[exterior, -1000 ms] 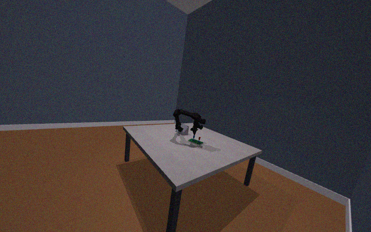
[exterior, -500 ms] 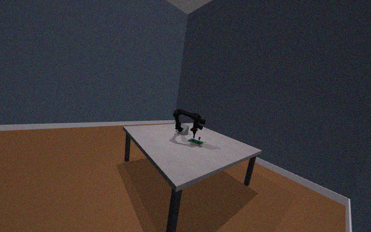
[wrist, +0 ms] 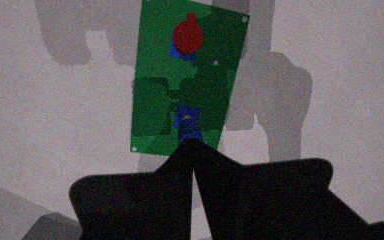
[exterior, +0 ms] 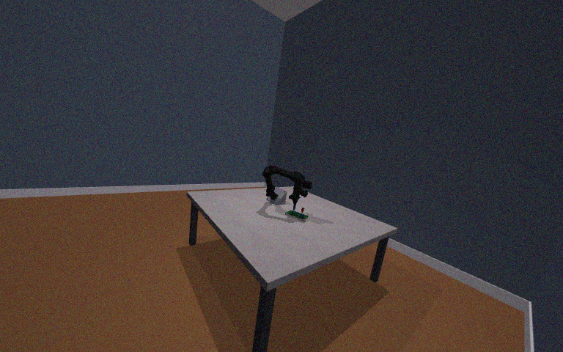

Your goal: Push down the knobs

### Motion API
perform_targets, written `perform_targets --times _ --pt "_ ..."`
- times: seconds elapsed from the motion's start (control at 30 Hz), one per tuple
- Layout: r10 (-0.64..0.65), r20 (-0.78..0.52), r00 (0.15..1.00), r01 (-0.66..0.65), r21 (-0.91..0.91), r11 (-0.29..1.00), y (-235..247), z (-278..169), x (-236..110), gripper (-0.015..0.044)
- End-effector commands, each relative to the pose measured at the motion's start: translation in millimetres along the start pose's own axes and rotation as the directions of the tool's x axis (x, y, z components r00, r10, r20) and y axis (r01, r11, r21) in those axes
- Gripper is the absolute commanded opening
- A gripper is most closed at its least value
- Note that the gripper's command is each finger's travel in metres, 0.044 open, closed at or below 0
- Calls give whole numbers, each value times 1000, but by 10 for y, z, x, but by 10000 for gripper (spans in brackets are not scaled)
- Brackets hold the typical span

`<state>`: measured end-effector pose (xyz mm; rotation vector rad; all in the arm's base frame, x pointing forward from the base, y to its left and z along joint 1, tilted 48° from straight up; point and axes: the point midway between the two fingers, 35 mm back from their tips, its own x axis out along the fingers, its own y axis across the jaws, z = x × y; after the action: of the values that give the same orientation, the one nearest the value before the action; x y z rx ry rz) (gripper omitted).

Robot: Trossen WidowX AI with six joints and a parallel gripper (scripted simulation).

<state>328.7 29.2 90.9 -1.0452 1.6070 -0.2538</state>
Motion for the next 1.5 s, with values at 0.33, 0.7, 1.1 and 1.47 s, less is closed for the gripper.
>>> perform_targets --times 0.33,0.7,1.1,1.47 --pt "-4 0 1000 4 -3 1000 -5 -4 5 0" --pt "-4 0 1000 4 -3 1000 -5 -4 46 0" --pt "-4 0 1000 4 -3 1000 -6 -4 94 0" --pt "-4 0 1000 4 -3 1000 -6 -4 132 0"
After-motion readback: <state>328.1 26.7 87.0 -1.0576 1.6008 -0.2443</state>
